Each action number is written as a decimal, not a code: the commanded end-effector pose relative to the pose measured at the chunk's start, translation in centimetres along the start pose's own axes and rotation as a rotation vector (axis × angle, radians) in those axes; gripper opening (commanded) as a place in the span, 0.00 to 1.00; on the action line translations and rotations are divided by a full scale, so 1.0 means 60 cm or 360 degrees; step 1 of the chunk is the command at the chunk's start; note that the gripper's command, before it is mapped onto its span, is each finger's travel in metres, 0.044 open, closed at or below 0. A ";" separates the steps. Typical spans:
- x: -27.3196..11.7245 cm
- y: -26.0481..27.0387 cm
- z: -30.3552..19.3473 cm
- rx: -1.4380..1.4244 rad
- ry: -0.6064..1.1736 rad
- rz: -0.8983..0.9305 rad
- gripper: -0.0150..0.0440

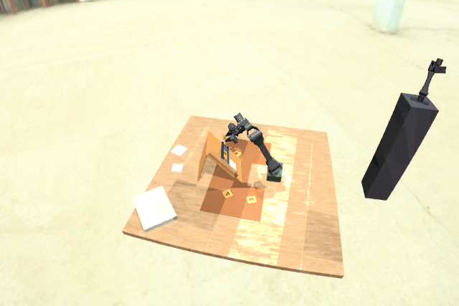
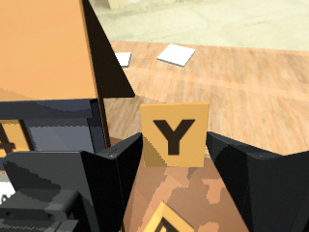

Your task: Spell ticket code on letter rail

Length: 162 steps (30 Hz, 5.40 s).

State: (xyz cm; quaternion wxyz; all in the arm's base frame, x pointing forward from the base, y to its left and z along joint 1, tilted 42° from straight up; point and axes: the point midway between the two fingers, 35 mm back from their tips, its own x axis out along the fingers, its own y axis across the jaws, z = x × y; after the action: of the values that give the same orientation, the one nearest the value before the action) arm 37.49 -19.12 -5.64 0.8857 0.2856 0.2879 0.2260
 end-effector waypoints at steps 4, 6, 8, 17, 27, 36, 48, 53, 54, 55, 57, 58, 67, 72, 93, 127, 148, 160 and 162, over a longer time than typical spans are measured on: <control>-0.001 0.009 0.000 0.0003 0.0000 -0.0001 0.25; -0.001 0.011 0.000 0.0003 0.0000 -0.0001 0.25; -0.001 0.012 0.000 0.0003 0.0000 -0.0001 0.25; -0.001 0.020 0.000 0.0004 0.0001 -0.0001 0.25; -0.001 0.028 0.000 0.0005 0.0001 -0.0001 0.25; 0.000 0.036 0.000 0.0005 0.0001 0.0000 0.25; 0.000 0.045 0.000 0.0006 0.0001 0.0000 0.25; 0.000 0.050 0.000 0.0006 0.0001 0.0000 0.25; 0.000 0.050 0.000 0.0006 0.0001 0.0000 0.25; 0.000 0.051 0.000 0.0006 0.0001 0.0000 0.25; 0.000 0.053 0.000 0.0006 0.0001 0.0000 0.25; 0.000 0.054 0.000 0.0006 0.0001 0.0000 0.25; 0.000 0.061 0.000 0.0007 0.0001 0.0001 0.25; 0.000 0.065 0.000 0.0007 0.0001 0.0001 0.25; 0.000 0.083 0.000 0.0008 0.0001 0.0001 0.25; 0.000 0.111 0.000 0.0010 0.0001 0.0002 0.25; 0.000 0.128 0.000 0.0012 0.0001 0.0003 0.25; 0.000 0.138 0.000 0.0012 0.0001 0.0003 0.25; 0.000 0.139 0.000 0.0012 0.0001 0.0003 0.25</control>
State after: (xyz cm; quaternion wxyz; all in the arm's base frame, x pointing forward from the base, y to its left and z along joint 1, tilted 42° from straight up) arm 35.67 -13.16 -0.50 0.8842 0.2890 0.2881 0.2272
